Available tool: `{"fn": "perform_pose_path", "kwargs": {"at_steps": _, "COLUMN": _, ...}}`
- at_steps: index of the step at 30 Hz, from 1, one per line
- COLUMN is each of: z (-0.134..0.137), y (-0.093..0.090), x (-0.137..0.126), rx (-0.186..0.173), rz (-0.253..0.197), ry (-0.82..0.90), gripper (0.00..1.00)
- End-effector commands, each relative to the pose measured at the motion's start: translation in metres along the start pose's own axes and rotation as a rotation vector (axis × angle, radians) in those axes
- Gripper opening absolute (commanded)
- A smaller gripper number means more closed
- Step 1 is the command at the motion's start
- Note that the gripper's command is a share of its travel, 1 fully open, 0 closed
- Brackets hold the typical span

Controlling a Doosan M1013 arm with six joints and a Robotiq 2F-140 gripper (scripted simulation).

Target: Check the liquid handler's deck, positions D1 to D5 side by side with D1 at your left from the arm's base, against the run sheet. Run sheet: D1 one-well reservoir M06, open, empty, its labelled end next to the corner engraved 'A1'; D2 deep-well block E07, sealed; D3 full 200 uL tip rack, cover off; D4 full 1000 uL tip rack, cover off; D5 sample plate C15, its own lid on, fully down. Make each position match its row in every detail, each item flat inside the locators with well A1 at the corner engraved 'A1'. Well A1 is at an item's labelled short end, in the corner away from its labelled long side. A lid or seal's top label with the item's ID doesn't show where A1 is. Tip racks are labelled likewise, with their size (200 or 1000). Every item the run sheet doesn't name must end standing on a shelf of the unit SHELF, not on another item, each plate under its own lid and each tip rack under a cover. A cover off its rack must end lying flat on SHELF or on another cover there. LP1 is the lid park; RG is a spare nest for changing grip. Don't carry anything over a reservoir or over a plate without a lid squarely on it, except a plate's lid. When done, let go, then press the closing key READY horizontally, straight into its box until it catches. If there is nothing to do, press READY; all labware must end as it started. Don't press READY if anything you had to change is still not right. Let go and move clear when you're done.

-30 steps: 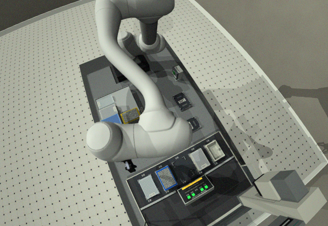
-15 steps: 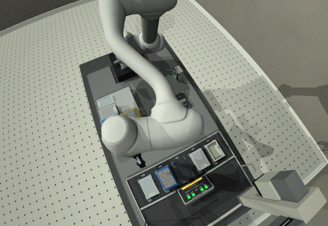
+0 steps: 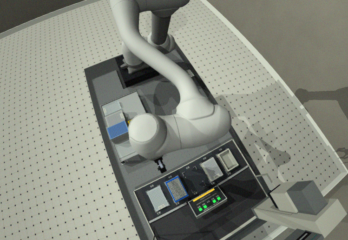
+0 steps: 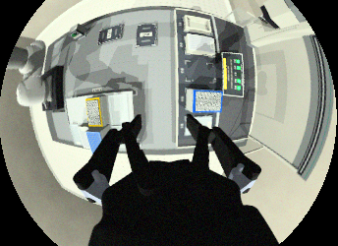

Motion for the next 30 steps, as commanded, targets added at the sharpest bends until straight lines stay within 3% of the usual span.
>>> {"fn": "perform_pose_path", "kwargs": {"at_steps": 1, "z": 0.003, "y": 0.001, "x": 0.012, "rx": -0.002, "rz": 0.000, "ry": 0.000, "gripper": 0.66}}
{"fn": "perform_pose_path", "kwargs": {"at_steps": 30, "z": 0.024, "y": 0.001, "x": 0.126, "rx": -0.002, "rz": 0.000, "ry": 0.002, "gripper": 0.66}}
Point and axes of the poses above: the point where the finger pads meet when closed, its own y axis back along the fingers, its own z axis across the jaws, x = y × z, the point moved 1 cm from there along y, back along the fingers, and after that the axes turned 10 degrees about y, right-handed, at the moved point
